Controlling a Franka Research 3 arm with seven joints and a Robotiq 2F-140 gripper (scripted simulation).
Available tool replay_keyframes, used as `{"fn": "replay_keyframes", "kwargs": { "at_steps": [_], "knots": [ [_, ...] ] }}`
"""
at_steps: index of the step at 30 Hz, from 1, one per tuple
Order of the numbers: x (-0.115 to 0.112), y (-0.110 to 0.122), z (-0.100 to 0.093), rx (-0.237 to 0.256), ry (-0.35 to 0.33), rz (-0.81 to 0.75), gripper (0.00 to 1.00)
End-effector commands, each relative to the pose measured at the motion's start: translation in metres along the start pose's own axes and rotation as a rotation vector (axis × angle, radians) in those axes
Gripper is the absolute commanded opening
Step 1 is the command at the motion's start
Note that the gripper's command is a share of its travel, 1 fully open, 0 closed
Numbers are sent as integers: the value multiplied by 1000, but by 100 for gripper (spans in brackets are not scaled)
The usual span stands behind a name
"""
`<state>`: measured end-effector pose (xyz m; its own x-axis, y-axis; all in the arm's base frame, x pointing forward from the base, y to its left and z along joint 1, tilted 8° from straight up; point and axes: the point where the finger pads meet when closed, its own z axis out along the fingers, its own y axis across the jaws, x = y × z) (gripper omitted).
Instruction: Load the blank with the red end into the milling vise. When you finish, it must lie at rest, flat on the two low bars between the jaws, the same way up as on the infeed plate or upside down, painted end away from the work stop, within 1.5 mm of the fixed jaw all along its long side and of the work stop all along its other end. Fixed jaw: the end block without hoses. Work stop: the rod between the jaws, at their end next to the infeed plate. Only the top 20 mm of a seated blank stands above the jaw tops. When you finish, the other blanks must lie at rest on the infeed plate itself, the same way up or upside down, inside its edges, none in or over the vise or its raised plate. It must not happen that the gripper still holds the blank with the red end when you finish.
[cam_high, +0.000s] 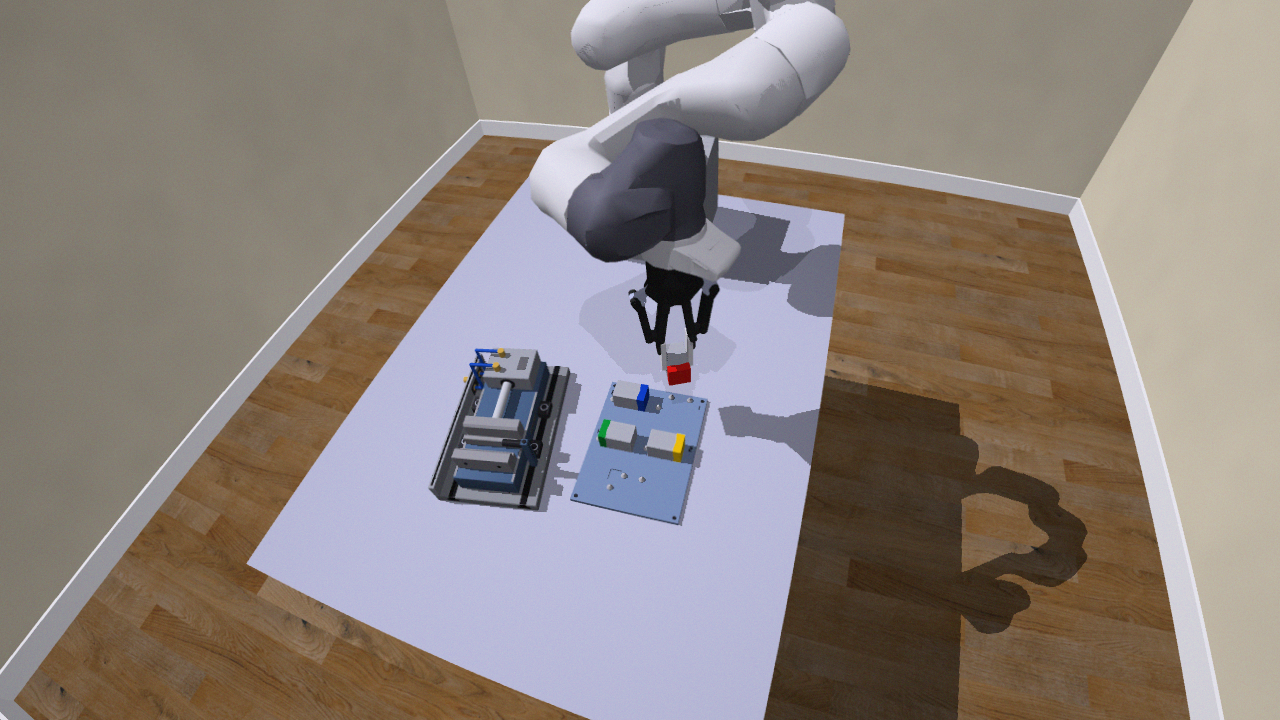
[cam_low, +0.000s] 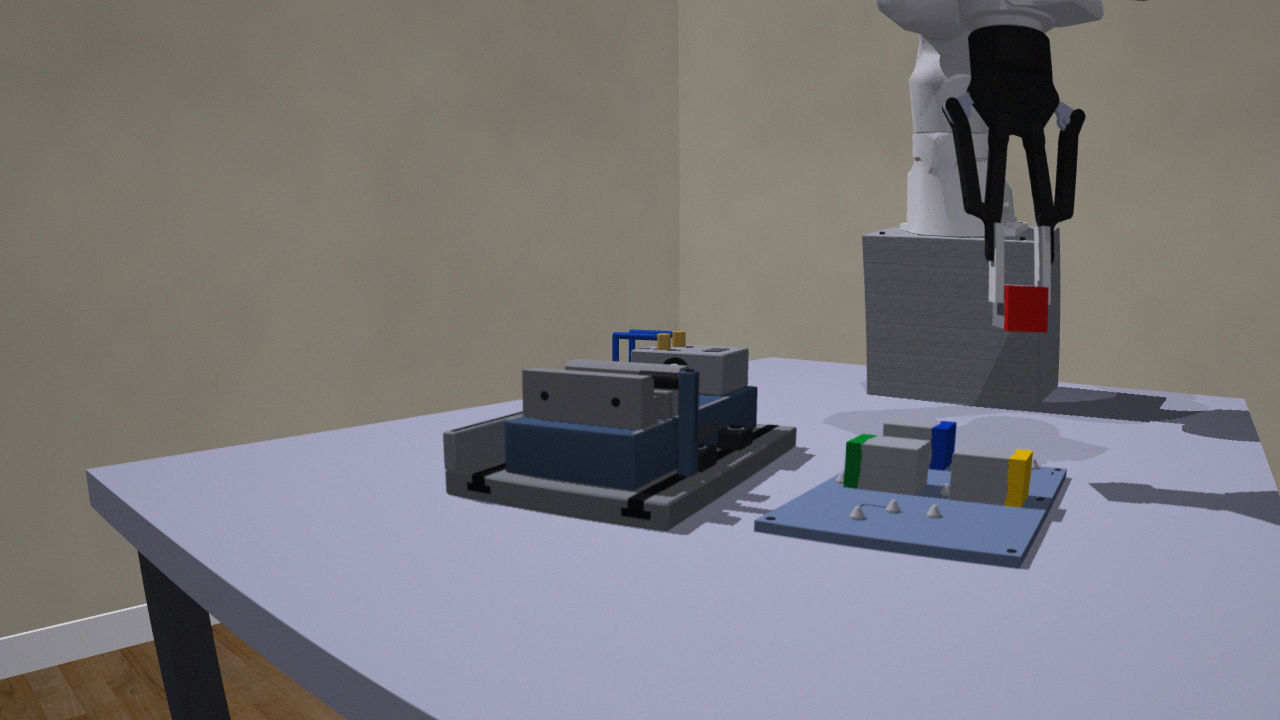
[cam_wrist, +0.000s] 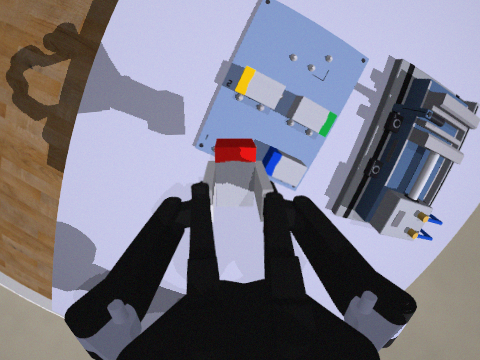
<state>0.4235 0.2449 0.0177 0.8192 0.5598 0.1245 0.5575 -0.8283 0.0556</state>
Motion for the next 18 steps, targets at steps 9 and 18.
{"fn": "replay_keyframes", "kwargs": {
  "at_steps": [9,18],
  "knots": [
    [2,-1,-3,-1,-1,235,0],
    [2,-1,-3,-1,-1,235,0]
  ]
}}
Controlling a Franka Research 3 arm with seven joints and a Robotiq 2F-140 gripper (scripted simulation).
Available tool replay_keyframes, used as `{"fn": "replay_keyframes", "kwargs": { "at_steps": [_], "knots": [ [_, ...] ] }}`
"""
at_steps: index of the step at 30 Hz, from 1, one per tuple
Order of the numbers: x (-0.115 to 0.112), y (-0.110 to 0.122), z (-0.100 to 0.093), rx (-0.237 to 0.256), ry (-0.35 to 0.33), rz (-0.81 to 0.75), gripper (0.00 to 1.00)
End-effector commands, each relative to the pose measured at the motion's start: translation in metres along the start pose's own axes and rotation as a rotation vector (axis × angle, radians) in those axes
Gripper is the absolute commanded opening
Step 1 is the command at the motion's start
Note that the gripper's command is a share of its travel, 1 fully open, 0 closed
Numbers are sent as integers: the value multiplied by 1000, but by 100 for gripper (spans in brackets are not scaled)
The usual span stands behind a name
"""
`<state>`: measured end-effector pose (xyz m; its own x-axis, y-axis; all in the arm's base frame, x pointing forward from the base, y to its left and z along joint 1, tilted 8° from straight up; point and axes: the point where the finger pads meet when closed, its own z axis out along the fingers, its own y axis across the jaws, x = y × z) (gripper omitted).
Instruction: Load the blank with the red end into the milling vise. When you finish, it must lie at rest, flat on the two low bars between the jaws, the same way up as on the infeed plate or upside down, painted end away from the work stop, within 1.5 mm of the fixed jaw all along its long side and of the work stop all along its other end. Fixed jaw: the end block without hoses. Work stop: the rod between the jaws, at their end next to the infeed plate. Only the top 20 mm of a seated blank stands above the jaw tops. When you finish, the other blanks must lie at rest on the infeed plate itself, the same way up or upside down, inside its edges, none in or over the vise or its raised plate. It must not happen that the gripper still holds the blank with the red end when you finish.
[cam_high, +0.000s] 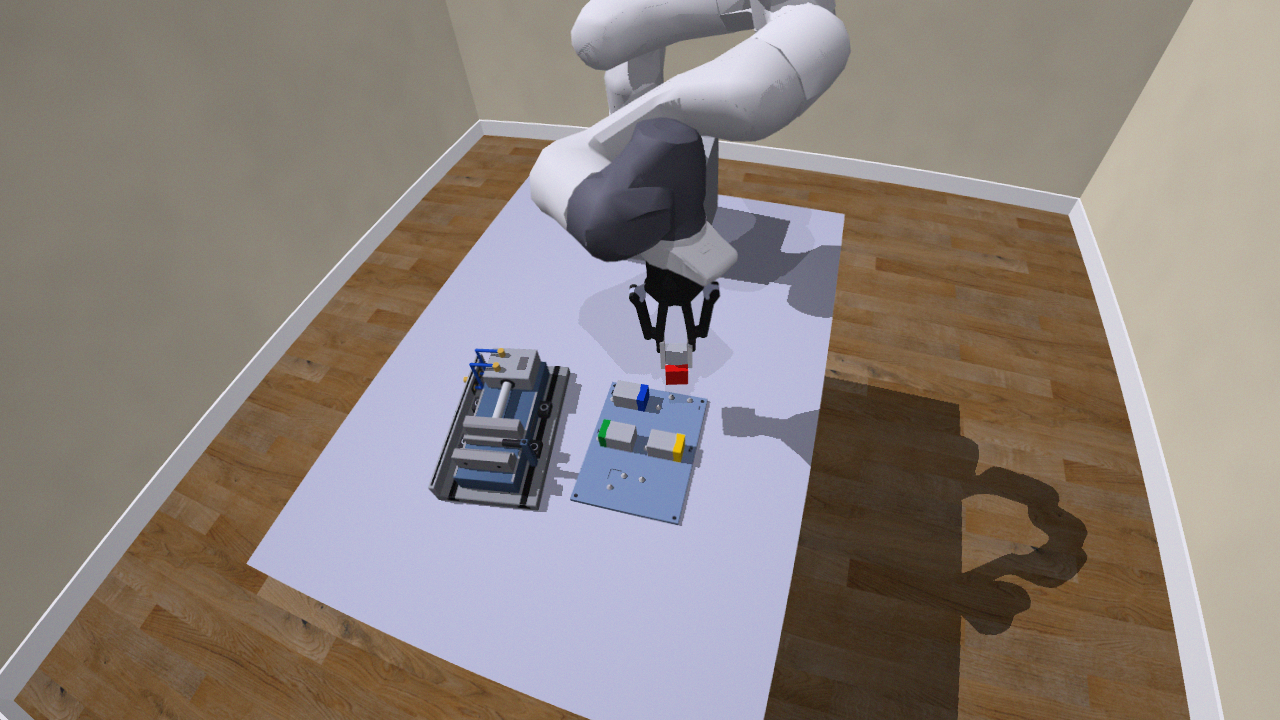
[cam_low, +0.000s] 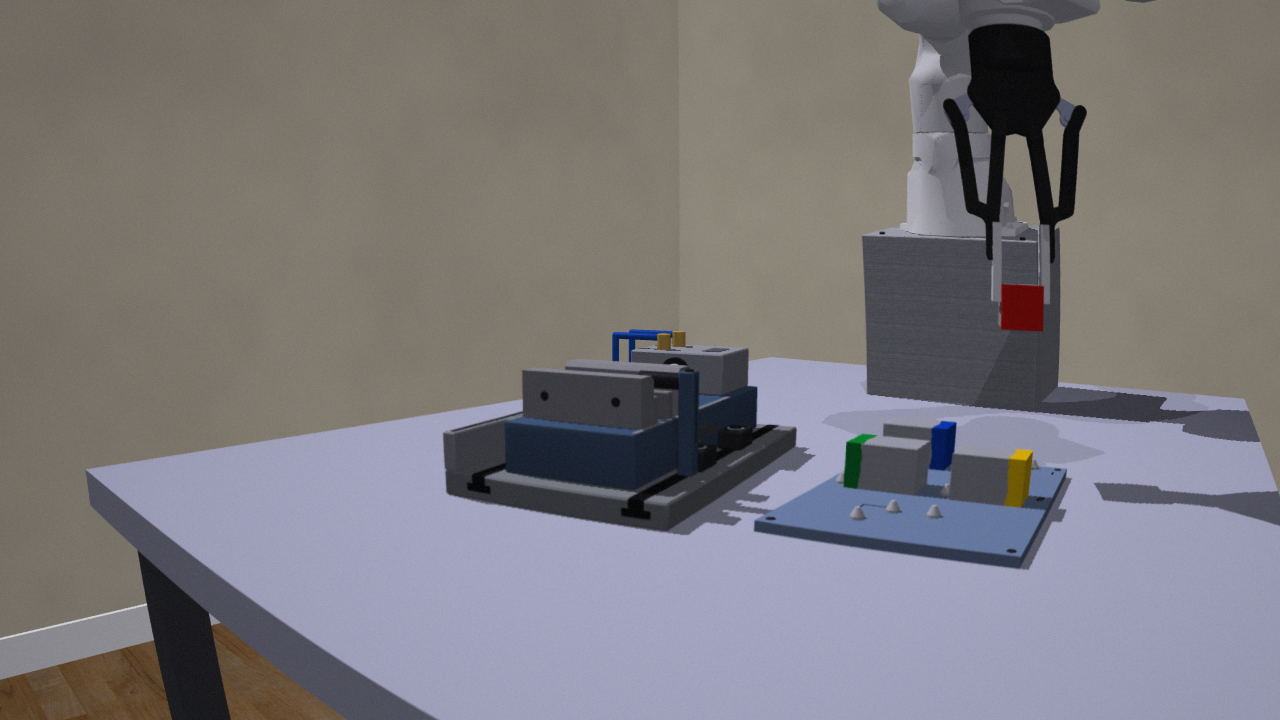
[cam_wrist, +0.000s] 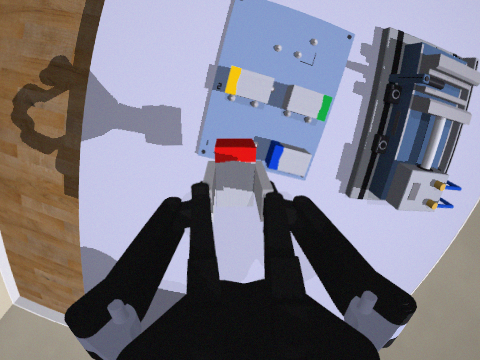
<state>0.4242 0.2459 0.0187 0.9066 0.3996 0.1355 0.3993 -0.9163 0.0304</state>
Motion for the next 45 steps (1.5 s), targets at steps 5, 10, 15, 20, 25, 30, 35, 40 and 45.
{"fn": "replay_keyframes", "kwargs": {
  "at_steps": [5,10,15,20,25,30,35,40,45],
  "knots": [
    [0,-1,-2,-2,-1,230,0],
    [0,-1,-2,-2,-1,230,0],
    [0,-1,-2,-2,-1,230,0],
    [0,-1,-2,-1,0,316,0],
    [0,-1,-3,-2,-1,408,0],
    [0,-1,-3,-2,-1,408,0],
    [0,-1,-1,0,1,402,0],
    [0,-1,-3,-4,-3,586,0],
    [0,-1,-3,-4,-3,586,0]
  ]
}}
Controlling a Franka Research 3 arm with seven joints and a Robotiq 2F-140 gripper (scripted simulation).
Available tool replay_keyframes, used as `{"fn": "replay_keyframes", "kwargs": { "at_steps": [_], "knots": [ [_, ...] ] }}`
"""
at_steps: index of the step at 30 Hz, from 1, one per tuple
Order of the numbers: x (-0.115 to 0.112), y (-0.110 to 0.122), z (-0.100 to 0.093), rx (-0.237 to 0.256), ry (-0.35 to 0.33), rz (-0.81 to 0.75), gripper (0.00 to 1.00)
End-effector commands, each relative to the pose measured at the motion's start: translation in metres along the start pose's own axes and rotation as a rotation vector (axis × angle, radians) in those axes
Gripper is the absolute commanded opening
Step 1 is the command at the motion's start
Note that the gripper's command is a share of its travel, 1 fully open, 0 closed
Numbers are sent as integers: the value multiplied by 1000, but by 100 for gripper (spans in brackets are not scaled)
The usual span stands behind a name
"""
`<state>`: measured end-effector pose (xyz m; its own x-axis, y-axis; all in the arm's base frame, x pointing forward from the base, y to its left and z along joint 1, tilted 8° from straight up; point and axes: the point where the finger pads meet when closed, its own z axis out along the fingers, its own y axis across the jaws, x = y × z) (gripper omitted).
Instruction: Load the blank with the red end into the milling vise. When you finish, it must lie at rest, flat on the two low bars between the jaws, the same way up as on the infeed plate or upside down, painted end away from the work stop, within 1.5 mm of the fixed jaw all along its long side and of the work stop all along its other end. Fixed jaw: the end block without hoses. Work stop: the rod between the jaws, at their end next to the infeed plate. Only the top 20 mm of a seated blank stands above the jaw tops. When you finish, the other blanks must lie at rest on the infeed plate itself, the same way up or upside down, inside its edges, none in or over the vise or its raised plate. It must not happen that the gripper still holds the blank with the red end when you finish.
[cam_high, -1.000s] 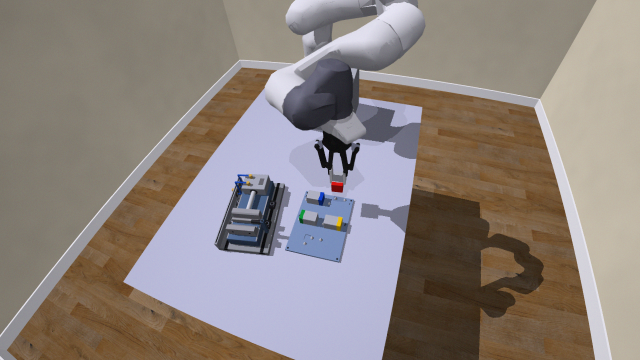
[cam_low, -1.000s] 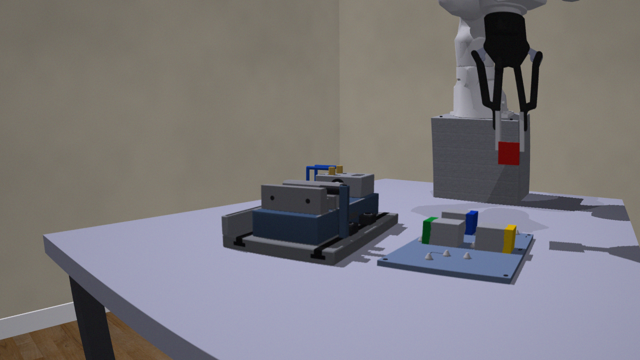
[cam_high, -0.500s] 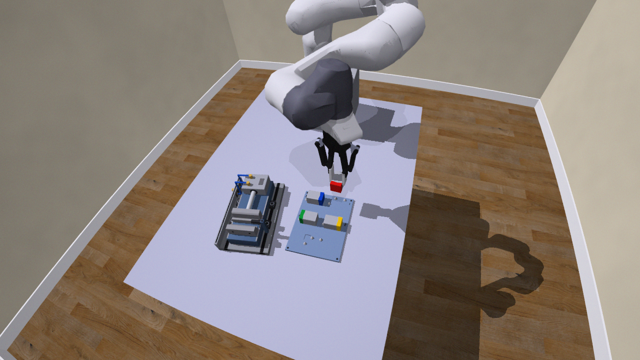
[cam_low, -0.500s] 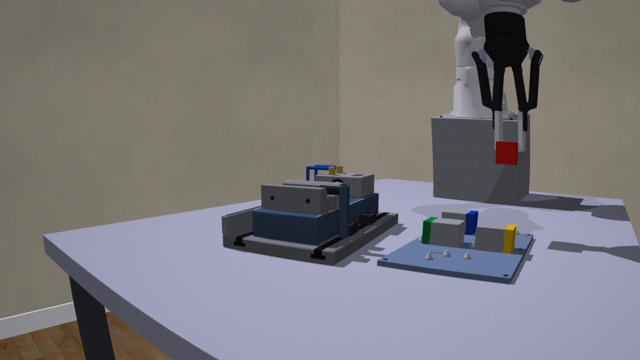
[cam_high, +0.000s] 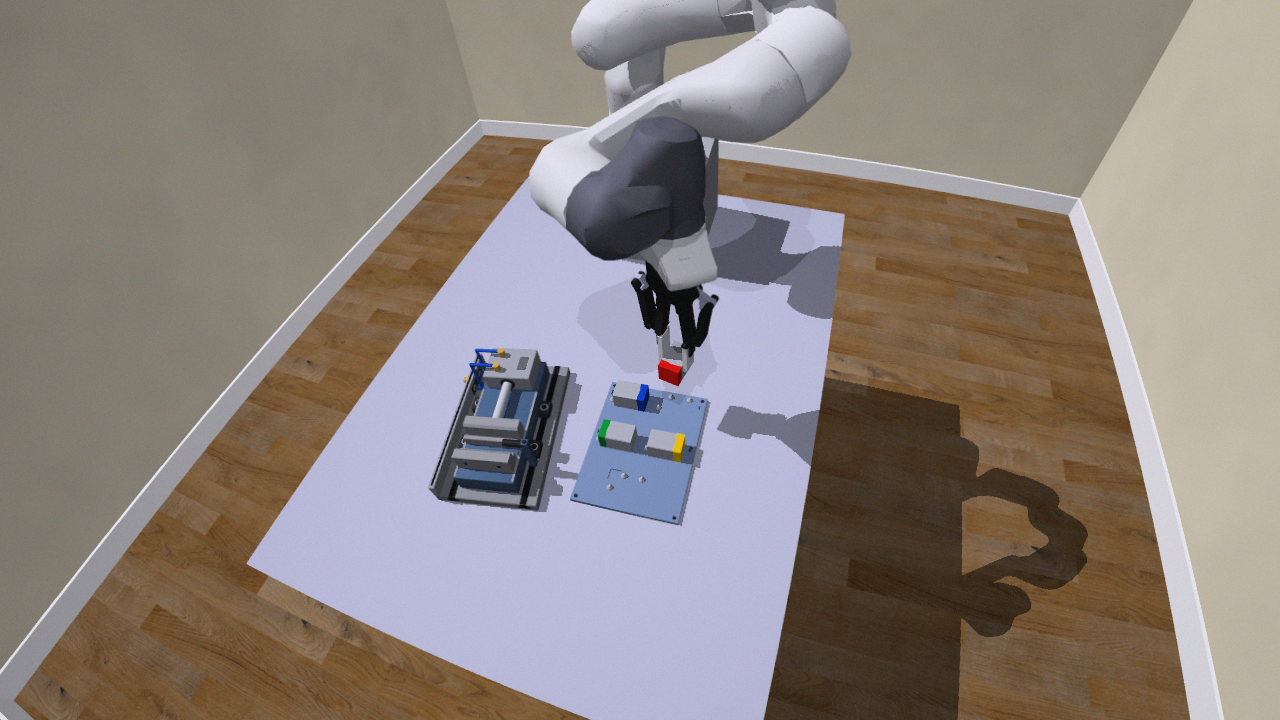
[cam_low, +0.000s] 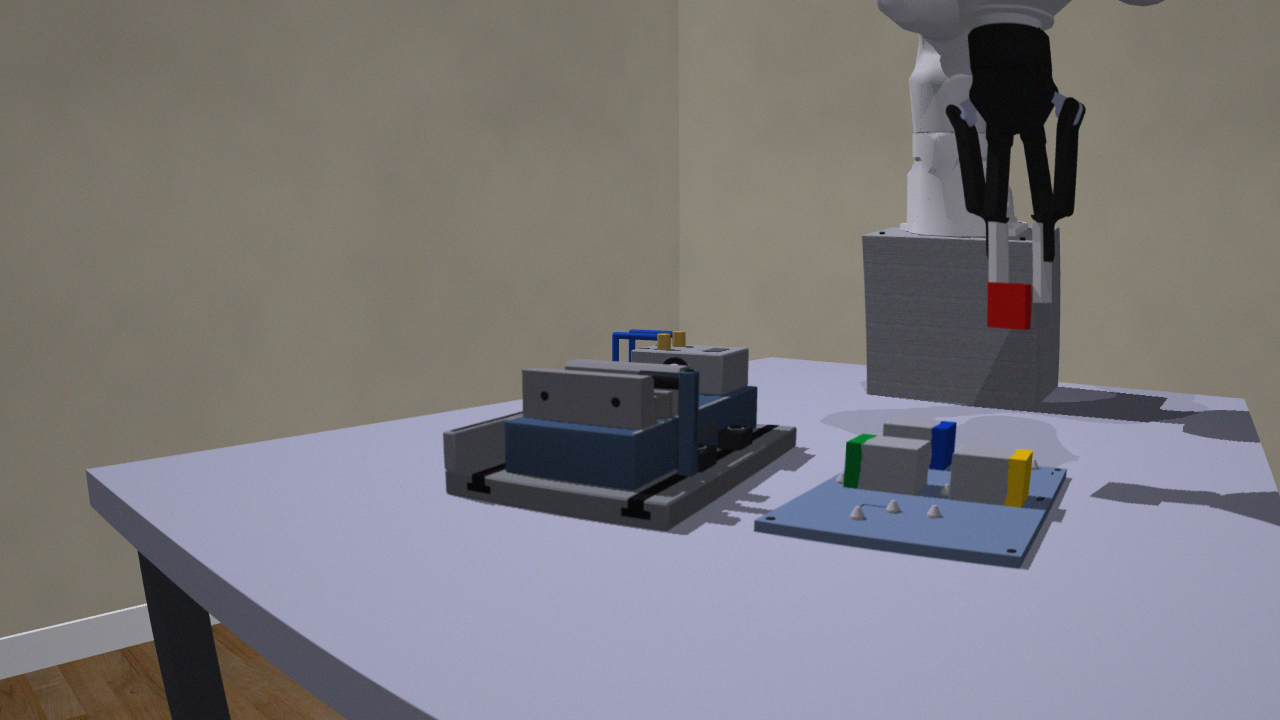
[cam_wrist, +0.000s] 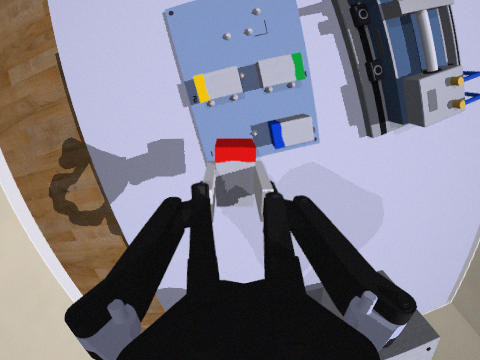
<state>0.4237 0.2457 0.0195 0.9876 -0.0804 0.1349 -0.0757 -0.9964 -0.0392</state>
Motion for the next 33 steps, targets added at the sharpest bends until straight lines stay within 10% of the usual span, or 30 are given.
{"fn": "replay_keyframes", "kwargs": {
  "at_steps": [1,33],
  "knots": [
    [0,-1,-2,-7,-3,94,0],
    [0,0,0,-7,-2,373,0]
  ]
}}
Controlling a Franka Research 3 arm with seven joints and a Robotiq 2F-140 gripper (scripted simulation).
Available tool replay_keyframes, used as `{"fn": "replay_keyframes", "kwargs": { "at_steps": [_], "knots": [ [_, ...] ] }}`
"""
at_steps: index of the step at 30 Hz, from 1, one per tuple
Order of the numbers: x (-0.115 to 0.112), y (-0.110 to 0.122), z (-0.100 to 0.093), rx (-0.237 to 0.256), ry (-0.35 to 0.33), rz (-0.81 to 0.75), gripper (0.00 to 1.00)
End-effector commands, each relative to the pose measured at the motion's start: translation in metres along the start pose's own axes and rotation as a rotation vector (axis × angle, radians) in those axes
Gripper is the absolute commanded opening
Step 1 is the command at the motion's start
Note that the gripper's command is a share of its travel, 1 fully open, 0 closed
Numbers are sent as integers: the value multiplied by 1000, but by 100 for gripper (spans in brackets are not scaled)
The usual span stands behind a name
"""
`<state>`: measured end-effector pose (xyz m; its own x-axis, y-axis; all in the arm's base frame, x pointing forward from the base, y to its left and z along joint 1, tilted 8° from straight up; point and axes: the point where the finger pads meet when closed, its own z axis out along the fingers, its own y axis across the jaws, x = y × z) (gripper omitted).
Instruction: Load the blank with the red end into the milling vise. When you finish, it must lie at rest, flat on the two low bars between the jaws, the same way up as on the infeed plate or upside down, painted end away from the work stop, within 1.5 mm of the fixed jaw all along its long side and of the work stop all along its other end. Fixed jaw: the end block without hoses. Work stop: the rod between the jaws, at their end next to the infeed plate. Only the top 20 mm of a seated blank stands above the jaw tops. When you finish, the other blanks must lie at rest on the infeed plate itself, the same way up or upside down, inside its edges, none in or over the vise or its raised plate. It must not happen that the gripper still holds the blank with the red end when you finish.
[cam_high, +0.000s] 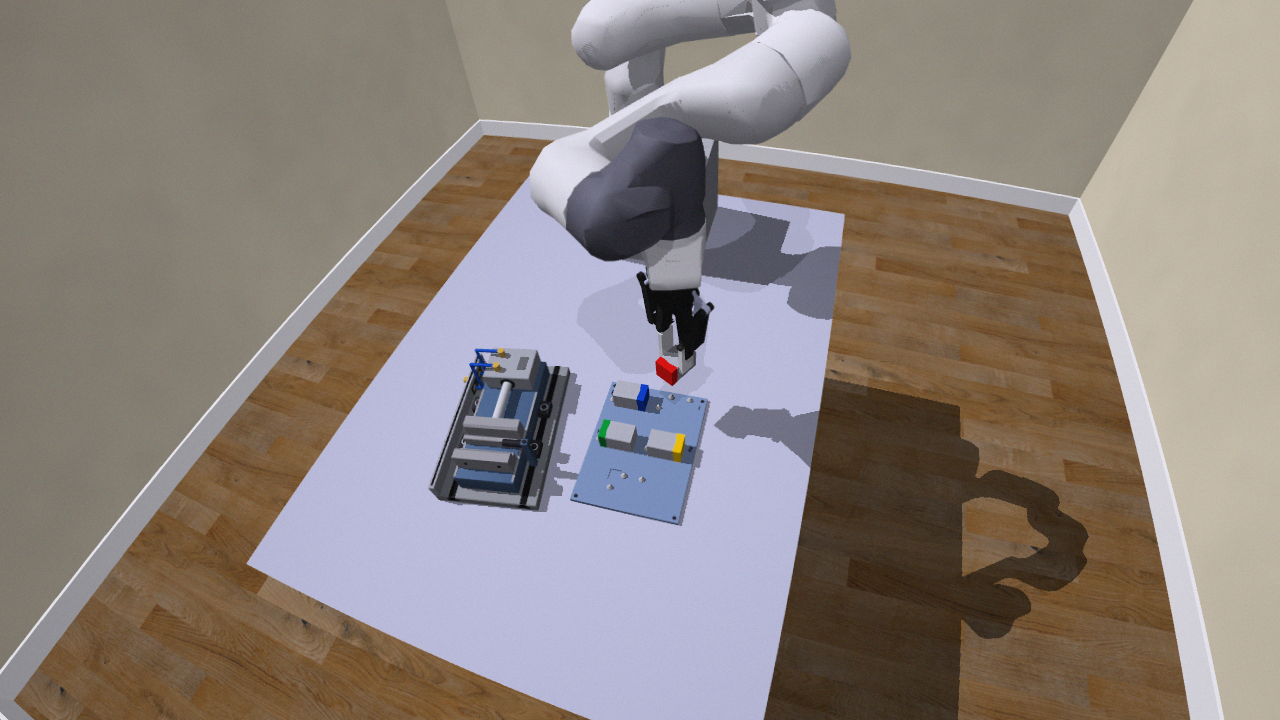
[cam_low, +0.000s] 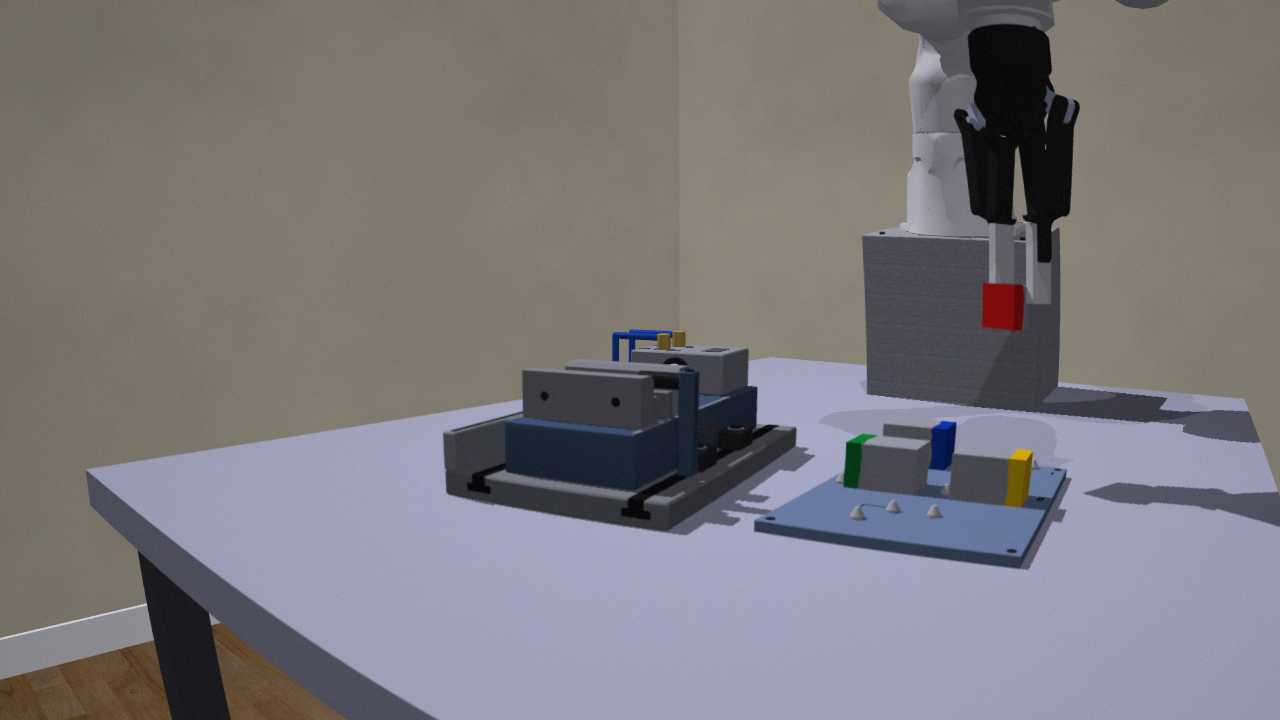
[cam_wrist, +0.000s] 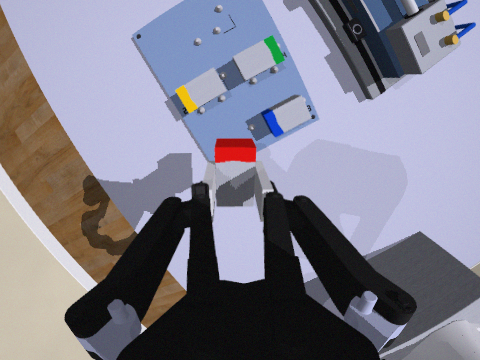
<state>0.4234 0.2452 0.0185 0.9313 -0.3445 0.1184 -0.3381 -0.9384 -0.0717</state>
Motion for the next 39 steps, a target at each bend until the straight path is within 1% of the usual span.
{"fn": "replay_keyframes", "kwargs": {
  "at_steps": [1,8,12,25,29,39],
  "knots": [
    [0,-1,-1,-5,0,102,0],
    [0,-1,0,-1,0,96,0],
    [0,-1,-2,-3,1,280,0],
    [0,-1,0,1,1,274,0],
    [0,-2,-2,-1,1,458,0],
    [0,-2,-2,-1,1,458,0]
  ]
}}
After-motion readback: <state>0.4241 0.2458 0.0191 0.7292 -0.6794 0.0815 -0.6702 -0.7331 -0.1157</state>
